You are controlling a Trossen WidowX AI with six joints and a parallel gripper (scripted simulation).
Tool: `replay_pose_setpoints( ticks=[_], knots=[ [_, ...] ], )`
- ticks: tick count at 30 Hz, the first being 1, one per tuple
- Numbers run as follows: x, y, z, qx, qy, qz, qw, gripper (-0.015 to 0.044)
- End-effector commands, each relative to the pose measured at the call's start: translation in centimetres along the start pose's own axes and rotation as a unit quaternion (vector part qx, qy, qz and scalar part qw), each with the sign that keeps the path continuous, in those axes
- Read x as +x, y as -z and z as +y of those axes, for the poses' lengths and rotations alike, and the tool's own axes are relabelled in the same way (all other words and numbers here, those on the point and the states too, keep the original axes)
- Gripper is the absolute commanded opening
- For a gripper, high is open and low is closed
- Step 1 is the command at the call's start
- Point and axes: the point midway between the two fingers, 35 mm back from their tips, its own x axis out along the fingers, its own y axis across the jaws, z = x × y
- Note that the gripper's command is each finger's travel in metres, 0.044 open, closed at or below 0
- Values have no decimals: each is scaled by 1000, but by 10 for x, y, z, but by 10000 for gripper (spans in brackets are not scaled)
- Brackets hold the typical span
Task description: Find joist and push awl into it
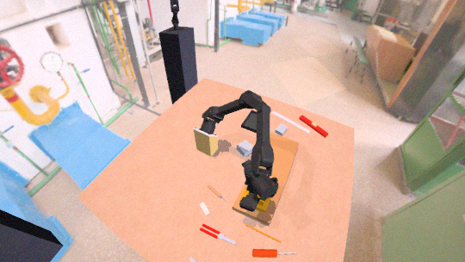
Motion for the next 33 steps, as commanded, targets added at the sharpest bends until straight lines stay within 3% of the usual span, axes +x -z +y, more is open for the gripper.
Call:
replay_pose_setpoints(
  ticks=[1, 21, 33],
  knots=[
    [4, 3, -1, 5, -1, -4, 1000, 0],
    [30, 10, 0, 5, -2, -4, 1000, 0],
    [31, 10, 35, 6, -3, -4, 1000, 0]
  ],
)
